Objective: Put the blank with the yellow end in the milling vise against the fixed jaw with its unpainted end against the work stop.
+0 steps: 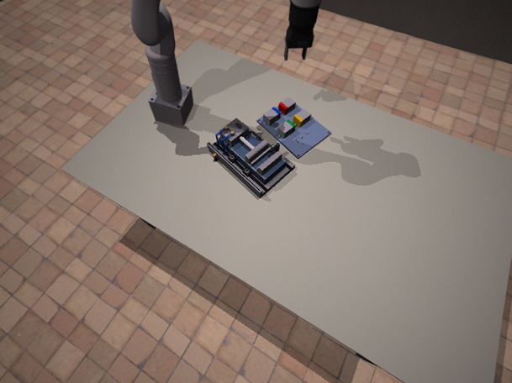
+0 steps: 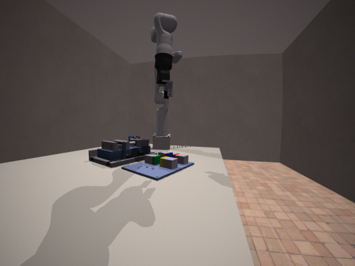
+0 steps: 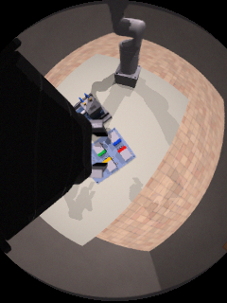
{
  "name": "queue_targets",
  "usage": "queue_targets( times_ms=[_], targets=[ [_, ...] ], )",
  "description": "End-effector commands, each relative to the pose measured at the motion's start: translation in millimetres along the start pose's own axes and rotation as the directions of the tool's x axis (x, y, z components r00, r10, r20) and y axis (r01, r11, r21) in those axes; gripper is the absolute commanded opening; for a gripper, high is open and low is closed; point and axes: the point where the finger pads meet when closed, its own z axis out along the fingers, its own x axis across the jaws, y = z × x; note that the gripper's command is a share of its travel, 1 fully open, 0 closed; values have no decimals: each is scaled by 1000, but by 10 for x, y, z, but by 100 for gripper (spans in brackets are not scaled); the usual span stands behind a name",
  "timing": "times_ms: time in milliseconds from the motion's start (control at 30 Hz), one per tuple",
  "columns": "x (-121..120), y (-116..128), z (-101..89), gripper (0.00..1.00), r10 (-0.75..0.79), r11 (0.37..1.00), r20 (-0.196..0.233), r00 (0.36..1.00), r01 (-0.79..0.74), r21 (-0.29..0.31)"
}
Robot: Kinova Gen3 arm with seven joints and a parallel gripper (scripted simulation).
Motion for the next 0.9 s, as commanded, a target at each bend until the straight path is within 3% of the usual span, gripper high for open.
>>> queue_targets(
  times_ms=[0,867],
  targets=[
    [7,-3,-9,100,27,1000,-2,1000,-27,0],
    [26,-24,-16,100,364,931,-1,931,-364,2]
  ],
)
